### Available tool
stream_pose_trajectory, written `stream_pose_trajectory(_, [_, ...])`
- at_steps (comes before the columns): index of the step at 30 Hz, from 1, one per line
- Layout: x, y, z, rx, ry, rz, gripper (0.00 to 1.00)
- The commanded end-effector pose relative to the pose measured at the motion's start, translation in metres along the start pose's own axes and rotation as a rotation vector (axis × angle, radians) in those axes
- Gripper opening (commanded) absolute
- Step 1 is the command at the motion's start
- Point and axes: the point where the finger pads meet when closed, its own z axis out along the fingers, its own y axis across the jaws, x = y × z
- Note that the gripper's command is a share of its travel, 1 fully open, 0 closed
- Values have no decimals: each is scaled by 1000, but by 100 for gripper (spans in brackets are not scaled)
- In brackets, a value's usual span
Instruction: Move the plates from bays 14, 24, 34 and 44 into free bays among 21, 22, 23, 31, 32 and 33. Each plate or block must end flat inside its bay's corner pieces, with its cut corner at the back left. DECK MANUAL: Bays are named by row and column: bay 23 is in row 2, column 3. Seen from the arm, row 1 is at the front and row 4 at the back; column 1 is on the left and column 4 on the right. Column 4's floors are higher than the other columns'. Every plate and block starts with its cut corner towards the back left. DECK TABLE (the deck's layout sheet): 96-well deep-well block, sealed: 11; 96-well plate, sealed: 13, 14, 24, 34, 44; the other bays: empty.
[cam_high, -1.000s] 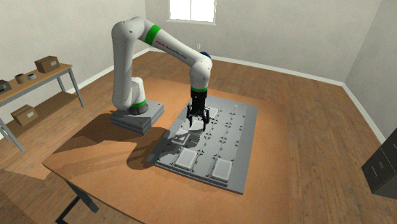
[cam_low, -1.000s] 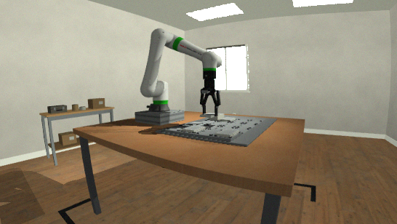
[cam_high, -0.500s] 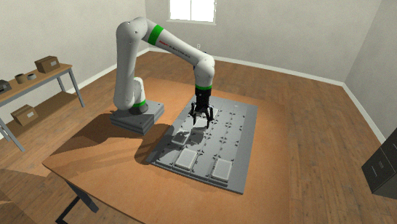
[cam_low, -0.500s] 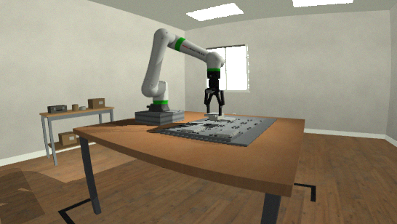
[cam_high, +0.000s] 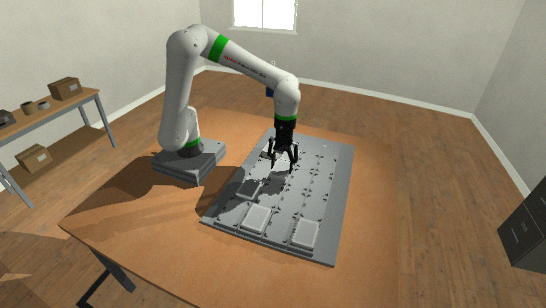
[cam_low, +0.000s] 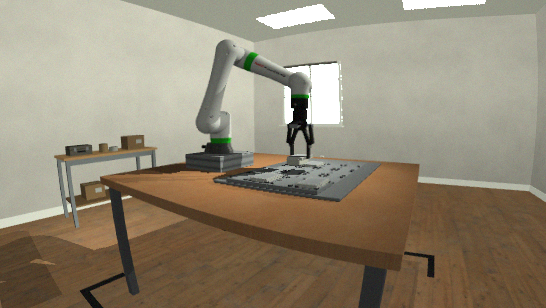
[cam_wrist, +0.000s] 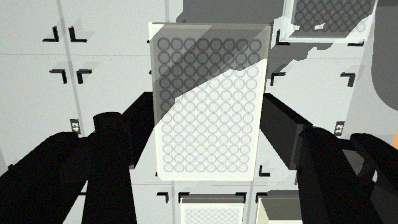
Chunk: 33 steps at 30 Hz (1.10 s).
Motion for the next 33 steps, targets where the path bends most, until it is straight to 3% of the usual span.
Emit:
stream_pose_trajectory(1, [-9, -5, -1, 2, 0, 0, 10])
stream_pose_trajectory(33, [-77, -34, -1, 2, 0, 0, 10])
